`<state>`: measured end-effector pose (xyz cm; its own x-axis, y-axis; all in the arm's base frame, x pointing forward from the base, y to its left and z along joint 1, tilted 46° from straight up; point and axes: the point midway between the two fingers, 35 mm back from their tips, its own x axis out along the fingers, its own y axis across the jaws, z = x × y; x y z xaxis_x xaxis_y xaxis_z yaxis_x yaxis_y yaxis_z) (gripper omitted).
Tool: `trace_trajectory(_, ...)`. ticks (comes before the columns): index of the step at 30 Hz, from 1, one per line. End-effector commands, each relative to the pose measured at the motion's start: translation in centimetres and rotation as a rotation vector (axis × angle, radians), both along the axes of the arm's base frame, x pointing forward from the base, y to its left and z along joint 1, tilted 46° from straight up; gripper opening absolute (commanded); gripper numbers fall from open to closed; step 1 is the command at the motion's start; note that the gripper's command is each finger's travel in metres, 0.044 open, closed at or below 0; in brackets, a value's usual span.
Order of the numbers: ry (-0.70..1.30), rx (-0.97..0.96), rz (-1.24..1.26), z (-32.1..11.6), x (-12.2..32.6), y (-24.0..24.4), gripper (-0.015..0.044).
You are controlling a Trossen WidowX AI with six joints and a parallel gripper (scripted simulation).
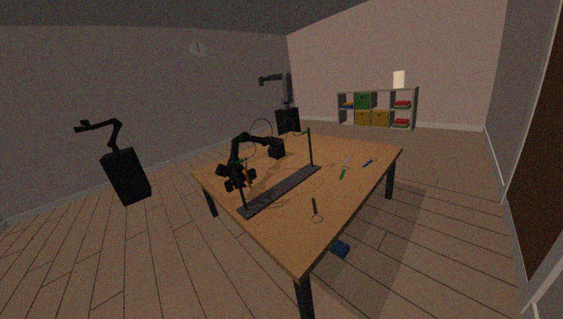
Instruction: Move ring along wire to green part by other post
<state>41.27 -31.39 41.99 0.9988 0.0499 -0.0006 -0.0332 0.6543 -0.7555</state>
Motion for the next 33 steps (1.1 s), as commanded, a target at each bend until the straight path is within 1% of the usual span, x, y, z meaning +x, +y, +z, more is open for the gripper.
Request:
trace_trajectory(1, 0.003, 0.009, -0.006, -0.3, 0.9, -0.3, 0.016)
trace_trajectory(15, 0.001, 0.01, -0.006, -0.4, 3.0, 0.0, 0.016)
trace_trajectory(33, 0.001, 0.01, -0.006, -0.4, 3.0, 0.0, 0.016)
